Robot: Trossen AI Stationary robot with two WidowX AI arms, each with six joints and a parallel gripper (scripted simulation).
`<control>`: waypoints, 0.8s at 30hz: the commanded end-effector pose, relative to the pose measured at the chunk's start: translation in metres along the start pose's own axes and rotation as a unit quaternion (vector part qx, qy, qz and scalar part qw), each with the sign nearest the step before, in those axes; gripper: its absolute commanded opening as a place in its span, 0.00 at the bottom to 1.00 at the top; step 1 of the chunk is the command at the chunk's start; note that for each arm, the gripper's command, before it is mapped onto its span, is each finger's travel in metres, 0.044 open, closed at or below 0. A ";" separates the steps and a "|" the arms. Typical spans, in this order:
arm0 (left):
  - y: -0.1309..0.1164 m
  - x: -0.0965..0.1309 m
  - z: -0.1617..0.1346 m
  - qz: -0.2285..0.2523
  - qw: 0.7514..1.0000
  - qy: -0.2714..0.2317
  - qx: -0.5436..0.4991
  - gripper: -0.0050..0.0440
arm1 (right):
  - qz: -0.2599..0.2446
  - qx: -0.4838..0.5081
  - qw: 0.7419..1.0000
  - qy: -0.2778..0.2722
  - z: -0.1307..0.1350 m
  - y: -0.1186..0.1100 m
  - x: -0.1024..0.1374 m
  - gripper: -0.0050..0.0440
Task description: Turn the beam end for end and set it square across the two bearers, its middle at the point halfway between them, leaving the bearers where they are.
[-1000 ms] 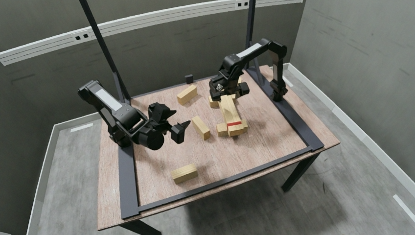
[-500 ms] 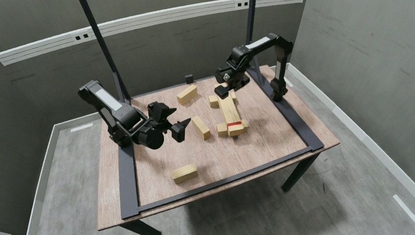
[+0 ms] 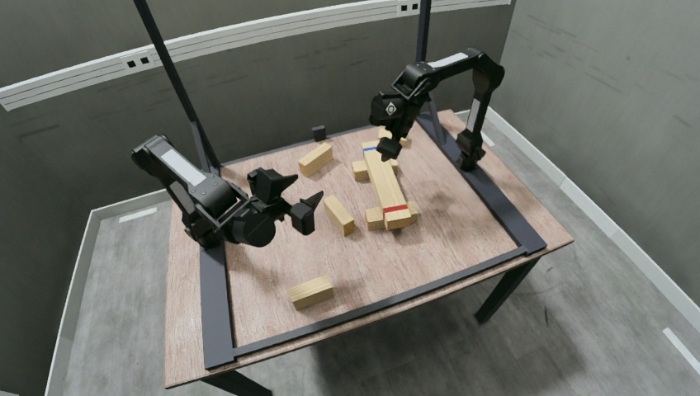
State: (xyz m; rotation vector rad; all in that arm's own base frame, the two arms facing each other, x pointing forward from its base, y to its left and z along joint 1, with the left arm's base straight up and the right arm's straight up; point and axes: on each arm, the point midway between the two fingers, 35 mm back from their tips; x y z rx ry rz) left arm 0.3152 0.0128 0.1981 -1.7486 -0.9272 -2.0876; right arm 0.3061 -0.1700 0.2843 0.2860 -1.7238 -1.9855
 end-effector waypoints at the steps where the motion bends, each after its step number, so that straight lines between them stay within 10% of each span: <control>1: 0.006 0.016 -0.005 -0.006 0.997 0.042 0.069 0.92 | -0.017 0.017 1.000 0.002 0.002 0.016 0.002 0.92; 24: 0.021 0.044 -0.015 -0.006 0.935 0.123 0.332 0.92 | -0.036 0.019 0.999 0.016 0.003 0.028 0.002 0.92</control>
Point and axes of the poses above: on each arm, the point midway between the two fingers, 35 mm back from their tips, its own x axis back along the fingers, its own z axis across the jaws, y = z × x, and after that the axes turned 12 degrees about -x, right-handed
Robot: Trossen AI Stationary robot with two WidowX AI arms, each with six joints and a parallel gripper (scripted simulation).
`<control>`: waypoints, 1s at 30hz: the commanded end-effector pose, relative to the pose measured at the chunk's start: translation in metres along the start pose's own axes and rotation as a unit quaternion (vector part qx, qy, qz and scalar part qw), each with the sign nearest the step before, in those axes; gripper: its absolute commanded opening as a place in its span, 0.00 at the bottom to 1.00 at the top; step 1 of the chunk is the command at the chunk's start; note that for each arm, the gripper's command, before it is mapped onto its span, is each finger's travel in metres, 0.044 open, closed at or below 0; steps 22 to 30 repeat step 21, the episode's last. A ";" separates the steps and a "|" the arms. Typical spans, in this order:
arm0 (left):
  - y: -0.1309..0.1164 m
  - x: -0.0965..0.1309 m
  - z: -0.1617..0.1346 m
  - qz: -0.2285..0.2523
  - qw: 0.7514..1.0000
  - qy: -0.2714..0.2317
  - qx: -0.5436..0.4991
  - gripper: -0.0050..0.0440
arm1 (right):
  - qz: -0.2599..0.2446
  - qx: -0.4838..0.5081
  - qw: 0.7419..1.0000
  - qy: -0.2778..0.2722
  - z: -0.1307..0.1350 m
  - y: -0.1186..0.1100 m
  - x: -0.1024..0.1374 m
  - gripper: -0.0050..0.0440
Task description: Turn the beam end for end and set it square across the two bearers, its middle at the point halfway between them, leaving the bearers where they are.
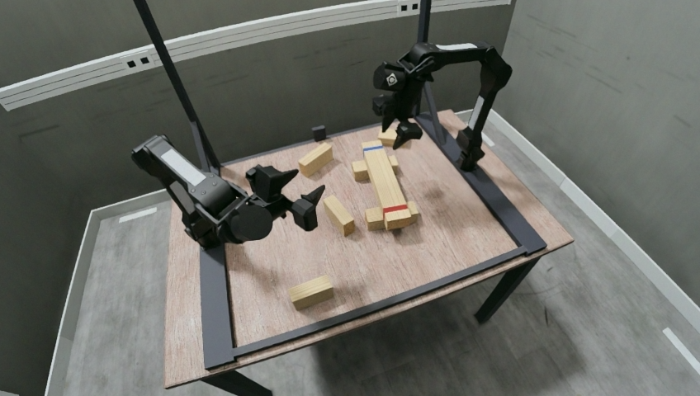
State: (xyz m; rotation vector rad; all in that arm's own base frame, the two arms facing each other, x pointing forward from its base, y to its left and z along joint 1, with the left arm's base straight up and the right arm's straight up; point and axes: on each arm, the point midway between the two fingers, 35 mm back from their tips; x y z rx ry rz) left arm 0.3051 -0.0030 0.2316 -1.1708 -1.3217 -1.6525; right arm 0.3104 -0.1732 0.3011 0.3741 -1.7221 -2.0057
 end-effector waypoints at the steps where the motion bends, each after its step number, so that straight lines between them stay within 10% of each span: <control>1: 0.005 0.013 0.000 -0.016 1.000 0.013 0.019 0.92 | -0.006 0.015 1.000 0.001 0.004 0.011 0.001 0.92; 30: 0.002 0.010 0.000 -0.012 1.000 0.011 0.018 0.92 | -0.006 0.015 1.000 0.001 0.004 0.011 0.001 0.92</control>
Point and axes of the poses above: on each arm, the point midway between the two fingers, 35 mm back from their tips, its own x axis back along the fingers, its own z axis across the jaws, y = z × x, and after that the axes turned 12 degrees about -x, right-handed
